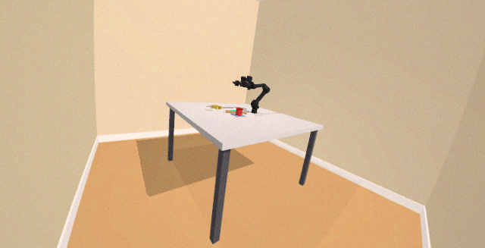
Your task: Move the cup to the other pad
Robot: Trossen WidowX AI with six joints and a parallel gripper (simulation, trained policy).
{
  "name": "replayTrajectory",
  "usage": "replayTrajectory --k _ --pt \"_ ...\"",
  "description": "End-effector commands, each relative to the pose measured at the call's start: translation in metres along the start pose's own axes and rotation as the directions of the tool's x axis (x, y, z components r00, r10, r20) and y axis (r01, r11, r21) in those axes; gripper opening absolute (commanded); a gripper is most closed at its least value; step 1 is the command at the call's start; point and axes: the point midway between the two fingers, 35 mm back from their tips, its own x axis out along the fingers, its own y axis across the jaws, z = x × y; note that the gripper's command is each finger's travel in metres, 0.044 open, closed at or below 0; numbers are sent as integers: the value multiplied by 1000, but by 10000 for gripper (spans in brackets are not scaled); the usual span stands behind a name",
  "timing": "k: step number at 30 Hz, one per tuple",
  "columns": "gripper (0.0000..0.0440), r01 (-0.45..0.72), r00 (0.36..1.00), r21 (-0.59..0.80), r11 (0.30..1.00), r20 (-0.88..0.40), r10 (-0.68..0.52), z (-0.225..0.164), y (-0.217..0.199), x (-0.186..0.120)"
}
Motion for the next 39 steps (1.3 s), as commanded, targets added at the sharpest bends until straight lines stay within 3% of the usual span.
replayTrajectory --k 1,14,16,22,39 --pt "374 -1 1000 0 1000 0 1 1 0 0" --pt "47 -4 997 34 999 -71 7 6 5 9" --pt "52 -7 996 49 999 -89 11 7 6 11" --pt "129 -17 990 105 994 -137 31 10 12 18" --pt "126 -2 949 274 962 -304 89 10 31 37"
